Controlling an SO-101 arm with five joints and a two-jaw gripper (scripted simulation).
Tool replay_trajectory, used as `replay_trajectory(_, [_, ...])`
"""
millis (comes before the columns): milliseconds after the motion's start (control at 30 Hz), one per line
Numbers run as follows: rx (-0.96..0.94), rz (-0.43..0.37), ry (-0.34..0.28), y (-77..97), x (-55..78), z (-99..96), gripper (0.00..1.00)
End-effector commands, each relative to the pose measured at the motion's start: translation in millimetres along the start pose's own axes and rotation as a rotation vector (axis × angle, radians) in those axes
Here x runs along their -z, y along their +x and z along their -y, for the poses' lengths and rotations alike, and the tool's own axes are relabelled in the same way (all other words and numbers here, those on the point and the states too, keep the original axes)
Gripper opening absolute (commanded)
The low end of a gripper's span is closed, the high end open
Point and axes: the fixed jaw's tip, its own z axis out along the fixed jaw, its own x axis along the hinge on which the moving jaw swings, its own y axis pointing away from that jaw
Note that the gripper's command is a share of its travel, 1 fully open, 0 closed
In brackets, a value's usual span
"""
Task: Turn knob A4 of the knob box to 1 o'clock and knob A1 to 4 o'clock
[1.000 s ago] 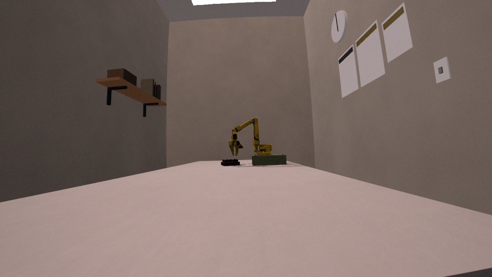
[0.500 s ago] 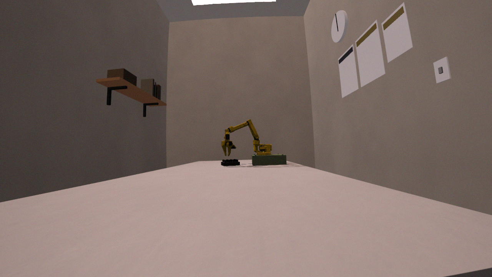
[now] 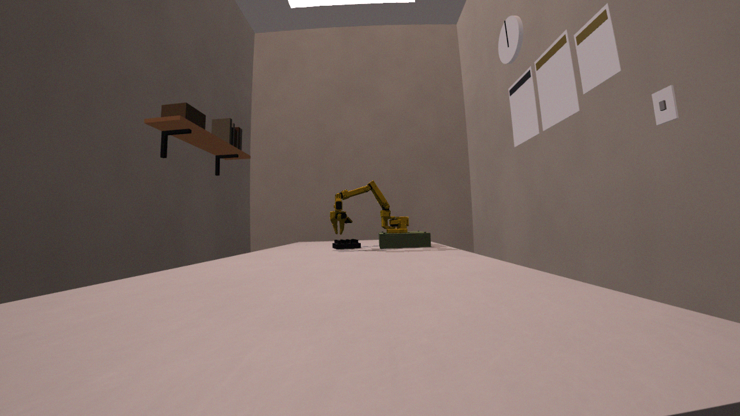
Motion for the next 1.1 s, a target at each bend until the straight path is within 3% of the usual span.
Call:
replay_trajectory(0, [0.015,0.008,0.01,0.8,-1.7,1.8,0.1])
replay_trajectory(500, [0.015,0.008,0.01,0.9,-2.6,1.8,0.1])
replay_trajectory(1067, [0.015,0.008,0.01,0.9,-14.3,2.0,0.1])
